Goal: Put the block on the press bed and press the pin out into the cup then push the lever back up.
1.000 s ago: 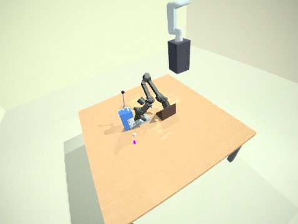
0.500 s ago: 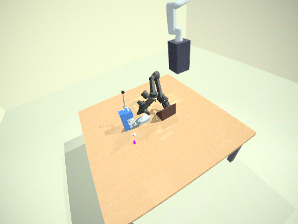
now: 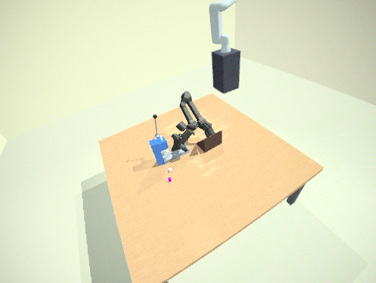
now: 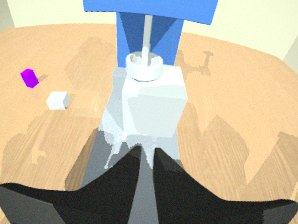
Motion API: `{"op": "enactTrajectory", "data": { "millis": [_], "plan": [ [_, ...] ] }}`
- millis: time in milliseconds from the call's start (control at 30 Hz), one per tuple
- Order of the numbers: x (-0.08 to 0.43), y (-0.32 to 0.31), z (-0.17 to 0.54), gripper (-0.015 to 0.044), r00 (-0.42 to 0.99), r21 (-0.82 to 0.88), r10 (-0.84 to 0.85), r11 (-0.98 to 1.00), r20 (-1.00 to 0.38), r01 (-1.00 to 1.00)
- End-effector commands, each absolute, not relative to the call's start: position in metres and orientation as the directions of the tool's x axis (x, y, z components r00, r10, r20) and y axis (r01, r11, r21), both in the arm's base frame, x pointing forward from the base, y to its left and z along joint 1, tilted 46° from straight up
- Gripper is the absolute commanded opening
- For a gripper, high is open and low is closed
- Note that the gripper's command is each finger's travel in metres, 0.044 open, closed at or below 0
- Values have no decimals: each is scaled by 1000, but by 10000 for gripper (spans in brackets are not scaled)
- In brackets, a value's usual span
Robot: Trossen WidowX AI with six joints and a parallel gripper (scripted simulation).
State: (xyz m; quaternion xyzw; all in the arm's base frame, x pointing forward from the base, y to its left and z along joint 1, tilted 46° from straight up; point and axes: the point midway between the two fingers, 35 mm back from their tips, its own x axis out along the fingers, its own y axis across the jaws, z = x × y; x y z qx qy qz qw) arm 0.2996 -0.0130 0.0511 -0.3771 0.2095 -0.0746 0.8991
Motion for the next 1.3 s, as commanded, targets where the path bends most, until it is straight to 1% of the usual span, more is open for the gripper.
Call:
{"op": "enactTrajectory", "data": {
  "millis": [0, 233, 267, 1267],
  "plan": [
    [301, -15, 50, 109, 905, -712, -284, 702, -315, -27],
    [300, -15, 50, 293, 905, -712, -285, 702, -316, -27],
    [300, -15, 50, 300, 905, -712, -285, 702, -316, -27],
    [300, -15, 50, 300, 905, -712, -285, 702, -315, -27]
  ]
}}
